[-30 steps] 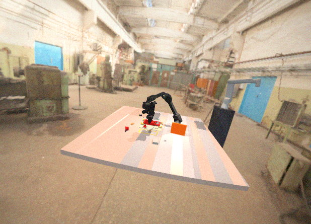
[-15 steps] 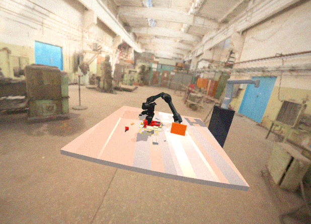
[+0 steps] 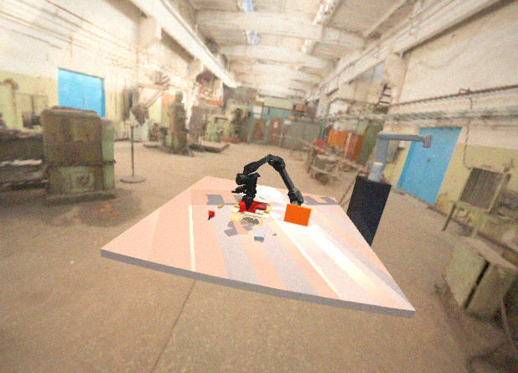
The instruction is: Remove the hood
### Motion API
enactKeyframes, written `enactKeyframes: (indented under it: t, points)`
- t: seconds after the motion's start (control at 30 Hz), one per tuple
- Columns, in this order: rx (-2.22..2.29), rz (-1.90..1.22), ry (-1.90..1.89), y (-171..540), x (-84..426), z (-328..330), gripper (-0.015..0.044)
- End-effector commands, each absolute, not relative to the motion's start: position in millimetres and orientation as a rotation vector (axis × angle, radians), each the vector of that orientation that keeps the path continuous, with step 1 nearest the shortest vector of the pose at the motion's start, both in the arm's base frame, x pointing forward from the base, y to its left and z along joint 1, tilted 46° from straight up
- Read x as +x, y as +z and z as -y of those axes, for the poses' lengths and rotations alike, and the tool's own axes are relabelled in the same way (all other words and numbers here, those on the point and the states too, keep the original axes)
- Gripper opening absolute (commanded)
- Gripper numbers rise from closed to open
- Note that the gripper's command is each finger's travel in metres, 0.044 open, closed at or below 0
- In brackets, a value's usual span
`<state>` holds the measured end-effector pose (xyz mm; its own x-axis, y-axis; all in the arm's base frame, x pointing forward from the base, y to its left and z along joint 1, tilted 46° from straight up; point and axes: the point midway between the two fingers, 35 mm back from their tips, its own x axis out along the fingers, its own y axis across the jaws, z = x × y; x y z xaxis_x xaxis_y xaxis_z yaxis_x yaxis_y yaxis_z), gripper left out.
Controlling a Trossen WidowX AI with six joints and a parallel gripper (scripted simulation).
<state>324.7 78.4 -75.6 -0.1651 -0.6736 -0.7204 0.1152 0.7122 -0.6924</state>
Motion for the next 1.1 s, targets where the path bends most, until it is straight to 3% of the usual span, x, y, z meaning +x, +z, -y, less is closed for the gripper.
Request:
enactKeyframes:
  t: [0.0, 1.07]
  points:
    - [-0.478, -1.6, -0.738, -79, 323, -74, 0.0]
    - [-0.479, -1.599, -0.74, -100, 317, -53, 0.0]
